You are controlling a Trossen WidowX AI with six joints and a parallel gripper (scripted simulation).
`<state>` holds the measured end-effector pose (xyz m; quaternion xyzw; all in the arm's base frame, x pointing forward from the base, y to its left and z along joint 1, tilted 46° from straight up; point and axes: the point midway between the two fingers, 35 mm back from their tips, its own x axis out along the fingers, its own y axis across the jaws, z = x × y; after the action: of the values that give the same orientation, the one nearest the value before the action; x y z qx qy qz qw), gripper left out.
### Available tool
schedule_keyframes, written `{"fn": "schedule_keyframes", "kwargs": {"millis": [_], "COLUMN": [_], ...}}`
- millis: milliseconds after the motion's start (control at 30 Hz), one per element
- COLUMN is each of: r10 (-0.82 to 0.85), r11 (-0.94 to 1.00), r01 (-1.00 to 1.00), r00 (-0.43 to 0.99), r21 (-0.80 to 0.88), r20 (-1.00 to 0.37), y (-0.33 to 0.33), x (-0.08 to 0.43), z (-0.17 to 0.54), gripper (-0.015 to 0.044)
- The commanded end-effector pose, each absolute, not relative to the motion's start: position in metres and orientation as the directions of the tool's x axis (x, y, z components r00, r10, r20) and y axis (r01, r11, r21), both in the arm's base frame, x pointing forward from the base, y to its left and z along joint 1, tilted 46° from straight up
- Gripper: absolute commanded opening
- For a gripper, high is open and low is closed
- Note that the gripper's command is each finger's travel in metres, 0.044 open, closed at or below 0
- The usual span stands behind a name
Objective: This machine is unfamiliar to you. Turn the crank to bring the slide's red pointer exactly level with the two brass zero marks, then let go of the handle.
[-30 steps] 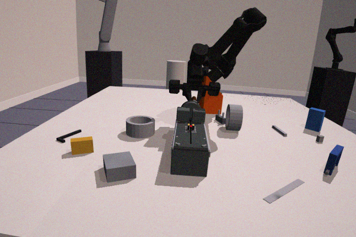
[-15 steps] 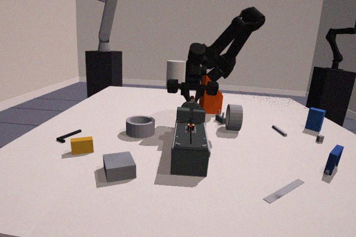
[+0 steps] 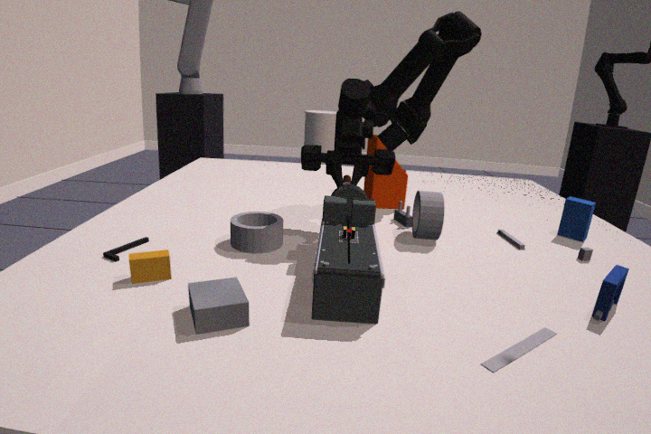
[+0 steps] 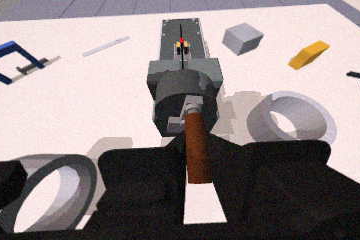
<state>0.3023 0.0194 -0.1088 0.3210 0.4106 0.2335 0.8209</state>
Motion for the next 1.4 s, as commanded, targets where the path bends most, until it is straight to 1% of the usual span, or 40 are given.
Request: {"fn": "schedule_keyframes", "kwargs": {"millis": [0, 667, 1367], "r10": [0.635, 0.635, 0.635], "r11": [0.694, 0.694, 0.692], "r01": [-0.105, -0.105, -0.105], "r00": [0.557, 0.558, 0.557], "r21": [0.713, 0.713, 0.714], "r20": [-0.535, -0.535, -0.535], "y": [0.014, 0.016, 0.033], "x": [0.303, 0.301, 0.297], "z": [-0.117, -0.138, -0.154], "gripper": [0.0000, 0.0000, 0.0000]}}
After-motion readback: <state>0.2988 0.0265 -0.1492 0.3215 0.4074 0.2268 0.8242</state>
